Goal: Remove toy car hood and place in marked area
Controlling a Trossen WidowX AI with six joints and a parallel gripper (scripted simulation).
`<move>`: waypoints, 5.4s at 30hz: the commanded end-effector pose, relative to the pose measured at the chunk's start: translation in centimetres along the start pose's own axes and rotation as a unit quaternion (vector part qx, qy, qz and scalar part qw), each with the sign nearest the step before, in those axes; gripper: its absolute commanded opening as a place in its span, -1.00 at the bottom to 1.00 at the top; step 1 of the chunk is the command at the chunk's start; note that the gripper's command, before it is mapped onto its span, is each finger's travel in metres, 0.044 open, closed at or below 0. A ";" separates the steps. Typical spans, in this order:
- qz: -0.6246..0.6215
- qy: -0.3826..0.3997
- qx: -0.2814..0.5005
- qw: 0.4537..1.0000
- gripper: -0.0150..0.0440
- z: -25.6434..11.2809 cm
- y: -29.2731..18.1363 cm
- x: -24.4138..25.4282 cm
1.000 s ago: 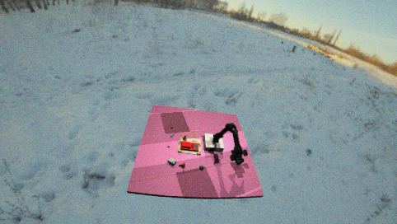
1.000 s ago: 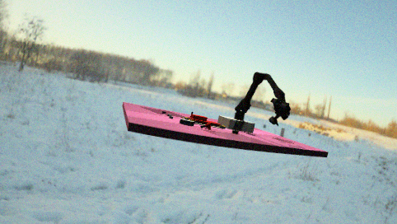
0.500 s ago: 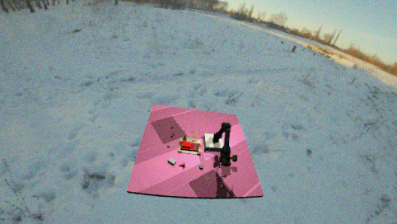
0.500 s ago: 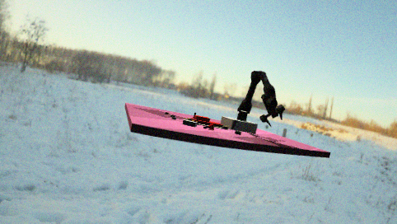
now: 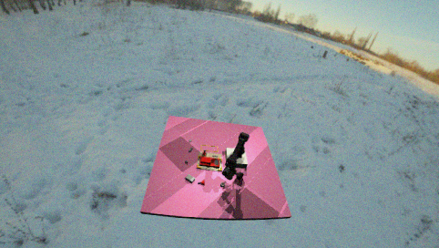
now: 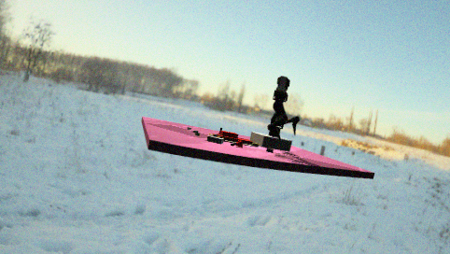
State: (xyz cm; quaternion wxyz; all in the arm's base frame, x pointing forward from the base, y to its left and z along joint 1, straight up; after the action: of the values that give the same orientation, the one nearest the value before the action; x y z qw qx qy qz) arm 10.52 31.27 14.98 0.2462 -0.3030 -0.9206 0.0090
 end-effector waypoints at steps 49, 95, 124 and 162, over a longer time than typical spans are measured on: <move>0.420 -0.175 -0.194 0.869 1.00 -14.6 -4.4 -26.3; 0.420 -0.175 -0.194 0.869 1.00 -11.7 -3.8 -27.8; 0.420 -0.175 -0.194 0.869 1.00 -10.4 -3.5 -28.4; 0.416 -0.173 -0.196 0.871 0.49 -9.5 -3.3 -28.9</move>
State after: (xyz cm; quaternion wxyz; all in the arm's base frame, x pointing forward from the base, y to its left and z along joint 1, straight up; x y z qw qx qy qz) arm 33.10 11.05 10.89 -0.0085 -0.6940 -0.7198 -0.0156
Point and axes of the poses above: the point midway between the two fingers, 35 mm back from their tips, its own z axis out along the fingers, its own x axis across the jaws, y = z × x, the point moved 10 cm from there along -z, back along the fingers, and after that the axes turned 2 degrees about z, right-handed, at the moved point
